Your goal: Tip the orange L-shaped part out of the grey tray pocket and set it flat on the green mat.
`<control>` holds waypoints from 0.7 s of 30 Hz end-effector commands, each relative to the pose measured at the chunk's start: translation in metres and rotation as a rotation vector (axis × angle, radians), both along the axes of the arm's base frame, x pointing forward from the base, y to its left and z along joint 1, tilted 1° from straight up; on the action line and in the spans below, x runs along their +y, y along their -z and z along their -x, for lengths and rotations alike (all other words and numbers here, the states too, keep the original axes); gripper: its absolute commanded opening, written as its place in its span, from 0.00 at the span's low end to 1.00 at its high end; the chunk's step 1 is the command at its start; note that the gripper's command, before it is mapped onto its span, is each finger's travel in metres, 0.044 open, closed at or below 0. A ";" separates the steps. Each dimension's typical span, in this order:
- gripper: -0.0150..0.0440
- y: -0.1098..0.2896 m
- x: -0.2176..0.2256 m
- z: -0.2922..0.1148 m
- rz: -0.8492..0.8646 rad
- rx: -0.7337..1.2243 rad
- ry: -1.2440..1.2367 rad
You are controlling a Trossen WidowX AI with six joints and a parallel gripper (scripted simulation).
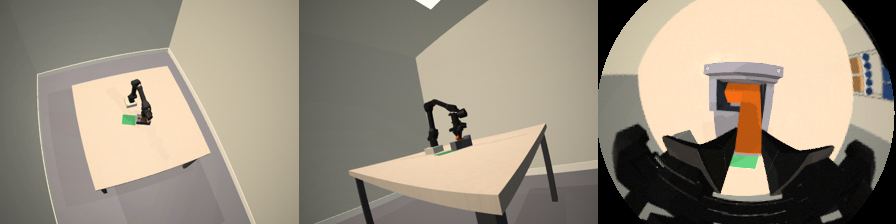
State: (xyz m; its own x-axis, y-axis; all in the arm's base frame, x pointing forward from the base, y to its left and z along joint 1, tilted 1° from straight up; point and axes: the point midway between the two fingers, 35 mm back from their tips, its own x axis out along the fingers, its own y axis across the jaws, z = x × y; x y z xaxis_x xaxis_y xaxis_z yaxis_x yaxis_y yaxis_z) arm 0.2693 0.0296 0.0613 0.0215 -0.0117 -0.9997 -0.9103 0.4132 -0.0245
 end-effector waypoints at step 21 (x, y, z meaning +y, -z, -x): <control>0.25 -0.040 0.000 -0.001 0.002 -0.008 -0.005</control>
